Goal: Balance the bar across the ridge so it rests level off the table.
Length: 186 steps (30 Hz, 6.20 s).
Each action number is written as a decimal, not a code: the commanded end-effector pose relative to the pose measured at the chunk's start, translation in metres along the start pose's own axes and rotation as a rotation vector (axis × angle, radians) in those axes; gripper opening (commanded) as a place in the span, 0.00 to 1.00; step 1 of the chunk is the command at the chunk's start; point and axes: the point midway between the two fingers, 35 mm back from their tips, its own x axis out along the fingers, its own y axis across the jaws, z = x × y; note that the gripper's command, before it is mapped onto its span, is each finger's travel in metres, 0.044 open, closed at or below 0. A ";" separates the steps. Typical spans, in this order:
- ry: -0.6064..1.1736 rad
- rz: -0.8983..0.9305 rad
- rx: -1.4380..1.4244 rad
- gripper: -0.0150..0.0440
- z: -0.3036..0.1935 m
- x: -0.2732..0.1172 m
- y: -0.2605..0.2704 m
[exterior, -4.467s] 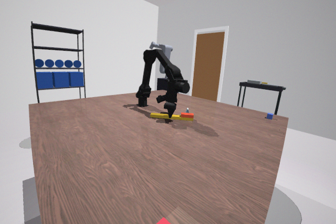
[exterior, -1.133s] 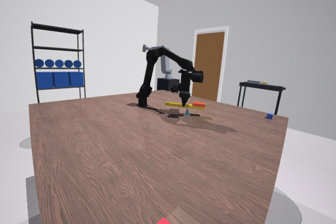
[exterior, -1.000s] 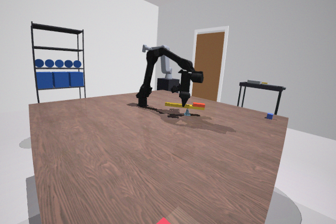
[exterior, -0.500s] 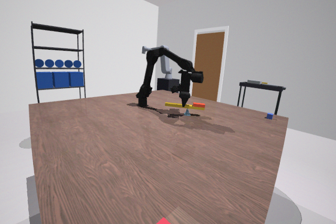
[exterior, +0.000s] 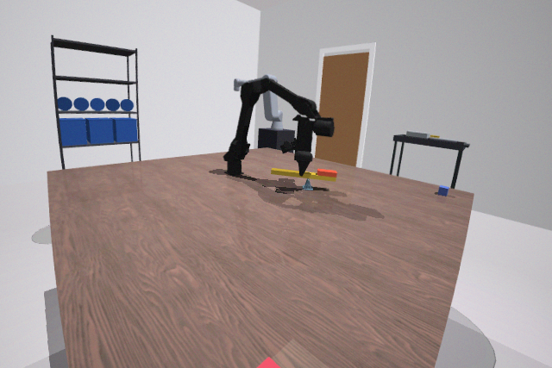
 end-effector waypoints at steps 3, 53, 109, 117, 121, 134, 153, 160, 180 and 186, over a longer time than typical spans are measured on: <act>0.004 -0.004 0.004 0.25 -0.001 0.001 0.000; 0.004 -0.004 0.004 0.25 -0.001 0.005 -0.001; 0.004 -0.004 0.004 0.25 0.000 0.008 -0.001; 0.004 -0.004 0.004 0.25 0.000 0.008 -0.001; 0.004 -0.004 0.004 0.25 0.000 0.008 -0.001; 0.004 -0.002 0.001 0.25 0.000 0.008 0.000; 0.004 -0.002 0.001 0.25 0.000 0.008 0.000; 0.004 -0.002 0.001 0.54 0.000 0.008 0.000; 0.004 -0.002 0.001 0.54 0.000 0.008 0.000; 0.004 -0.002 0.001 0.54 0.000 0.008 0.000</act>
